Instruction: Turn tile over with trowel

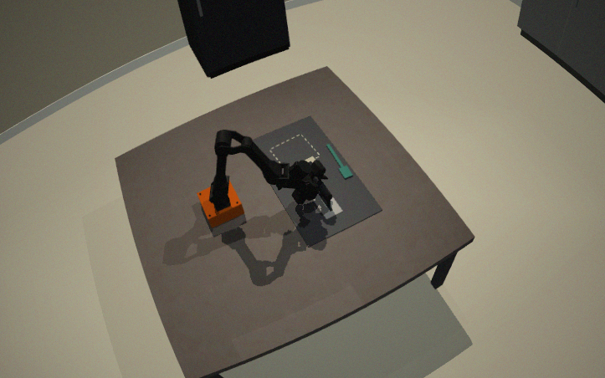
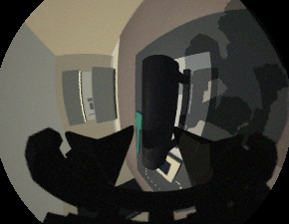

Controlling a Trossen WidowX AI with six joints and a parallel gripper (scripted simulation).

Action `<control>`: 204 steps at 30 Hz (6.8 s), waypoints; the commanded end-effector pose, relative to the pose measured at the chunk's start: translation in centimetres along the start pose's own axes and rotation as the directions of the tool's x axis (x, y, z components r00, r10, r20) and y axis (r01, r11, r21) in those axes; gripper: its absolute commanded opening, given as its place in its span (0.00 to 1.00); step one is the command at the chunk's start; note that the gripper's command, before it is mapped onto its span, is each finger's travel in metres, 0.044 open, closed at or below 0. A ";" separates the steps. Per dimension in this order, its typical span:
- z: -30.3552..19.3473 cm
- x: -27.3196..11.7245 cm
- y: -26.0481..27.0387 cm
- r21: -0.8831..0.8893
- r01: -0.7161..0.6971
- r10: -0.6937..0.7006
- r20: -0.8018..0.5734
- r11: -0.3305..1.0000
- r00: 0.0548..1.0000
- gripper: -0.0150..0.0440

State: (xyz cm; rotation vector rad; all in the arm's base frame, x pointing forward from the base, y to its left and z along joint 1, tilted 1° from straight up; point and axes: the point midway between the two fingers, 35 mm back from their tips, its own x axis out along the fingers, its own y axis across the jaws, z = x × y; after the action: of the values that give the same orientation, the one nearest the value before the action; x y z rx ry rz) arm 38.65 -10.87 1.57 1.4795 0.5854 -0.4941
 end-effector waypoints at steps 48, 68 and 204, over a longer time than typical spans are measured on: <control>0.0 -2.6 4.4 0.004 0.003 -0.003 0.000 1.000 1.000 0.25; -0.5 0.5 5.7 -0.107 0.000 0.004 0.029 0.994 1.000 0.25; -8.2 -2.7 8.5 -0.023 0.000 -0.001 -0.041 1.000 0.999 0.25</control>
State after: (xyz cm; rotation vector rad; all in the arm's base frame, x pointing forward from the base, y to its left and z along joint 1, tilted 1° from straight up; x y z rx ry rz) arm 41.18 -1.24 8.33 1.4726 0.6384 -0.4792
